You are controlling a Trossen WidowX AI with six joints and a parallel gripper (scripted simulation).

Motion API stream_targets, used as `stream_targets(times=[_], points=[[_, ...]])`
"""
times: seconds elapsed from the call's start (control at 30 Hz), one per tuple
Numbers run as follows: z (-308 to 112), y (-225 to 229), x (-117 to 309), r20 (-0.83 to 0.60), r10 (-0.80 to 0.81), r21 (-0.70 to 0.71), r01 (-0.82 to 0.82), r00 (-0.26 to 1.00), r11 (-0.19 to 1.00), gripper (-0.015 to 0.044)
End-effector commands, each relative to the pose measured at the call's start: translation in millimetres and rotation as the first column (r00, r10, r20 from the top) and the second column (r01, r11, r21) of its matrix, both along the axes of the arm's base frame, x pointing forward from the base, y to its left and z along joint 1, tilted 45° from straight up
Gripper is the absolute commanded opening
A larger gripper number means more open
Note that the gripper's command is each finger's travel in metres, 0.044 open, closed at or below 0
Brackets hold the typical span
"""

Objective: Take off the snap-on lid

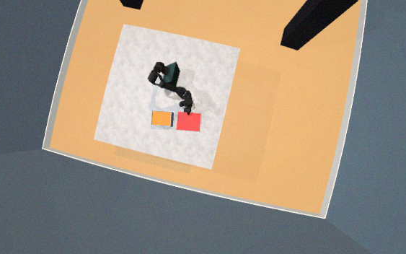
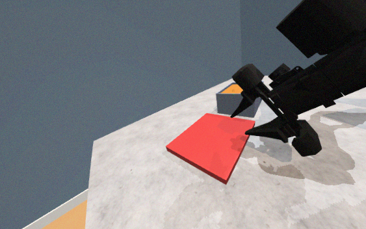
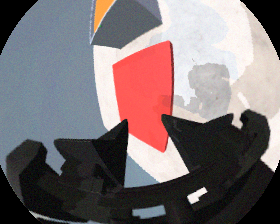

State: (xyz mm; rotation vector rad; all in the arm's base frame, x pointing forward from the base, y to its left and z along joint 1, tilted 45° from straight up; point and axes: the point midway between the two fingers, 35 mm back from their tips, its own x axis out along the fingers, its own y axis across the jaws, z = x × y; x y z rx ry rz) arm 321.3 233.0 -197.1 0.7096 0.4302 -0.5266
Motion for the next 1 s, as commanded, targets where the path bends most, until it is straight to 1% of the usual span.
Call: stream_targets(times=[0.0,0.13,0.17,0.97], points=[[-0.2,-0.8,-3.0,-0.001,-0.003,0.001,0.003,1.0,1.0,0.0327],[0.4,-2.3,-11.1,-0.002,-0.003,0.001,0.003,1.0,1.0,0.0433],[0.5,-2.6,-13.1,-0.002,-0.003,0.001,0.003,1.0,1.0,0.044],[4.2,-10.6,-61.5,-0.006,-0.003,0.002,0.003,1.0,1.0,0.044]])
